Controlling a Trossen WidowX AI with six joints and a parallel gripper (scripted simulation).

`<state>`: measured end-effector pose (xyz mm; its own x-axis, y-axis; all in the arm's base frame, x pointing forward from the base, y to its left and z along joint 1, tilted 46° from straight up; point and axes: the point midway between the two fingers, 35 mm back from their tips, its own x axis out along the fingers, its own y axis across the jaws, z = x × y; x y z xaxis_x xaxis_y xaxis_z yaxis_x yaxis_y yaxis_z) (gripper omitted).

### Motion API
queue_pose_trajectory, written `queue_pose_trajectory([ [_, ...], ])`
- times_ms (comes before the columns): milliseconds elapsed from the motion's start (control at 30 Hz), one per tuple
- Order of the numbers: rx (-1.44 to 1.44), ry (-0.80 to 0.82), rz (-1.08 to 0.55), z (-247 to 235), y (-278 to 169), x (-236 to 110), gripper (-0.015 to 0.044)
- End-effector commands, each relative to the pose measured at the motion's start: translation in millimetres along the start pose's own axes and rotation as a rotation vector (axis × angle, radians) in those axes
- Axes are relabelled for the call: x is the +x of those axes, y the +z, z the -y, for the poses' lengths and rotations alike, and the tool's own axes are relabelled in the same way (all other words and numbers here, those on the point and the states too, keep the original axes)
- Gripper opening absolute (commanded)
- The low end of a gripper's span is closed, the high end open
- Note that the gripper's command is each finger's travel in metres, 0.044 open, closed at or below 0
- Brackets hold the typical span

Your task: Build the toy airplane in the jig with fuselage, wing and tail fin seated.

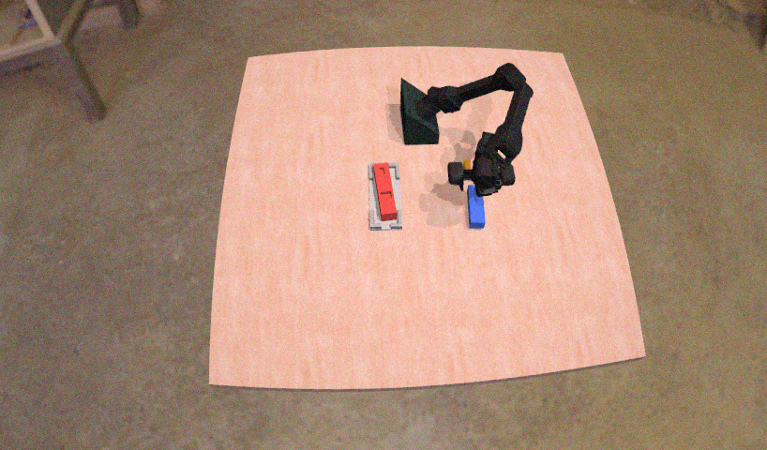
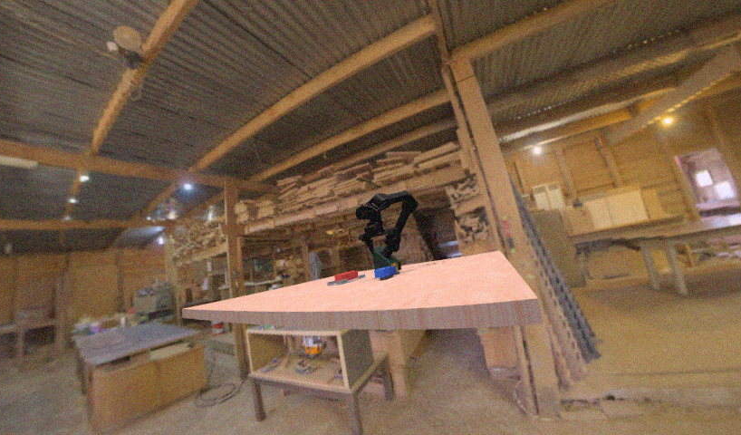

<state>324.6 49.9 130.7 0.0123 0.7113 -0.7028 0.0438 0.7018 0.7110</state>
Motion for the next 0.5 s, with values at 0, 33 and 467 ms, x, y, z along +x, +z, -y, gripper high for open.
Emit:
queue_pose_trajectory([
  [0, 0.022, 0.008, 0.001, -7.8, -1.8, -0.7, 0.0440],
  [33, 0.022, 0.008, 0.001, -7.7, -1.7, 1.7, 0.0440],
  [467, 0.021, 0.011, 0.002, -8.9, -1.9, 57.0, 0.0440],
])
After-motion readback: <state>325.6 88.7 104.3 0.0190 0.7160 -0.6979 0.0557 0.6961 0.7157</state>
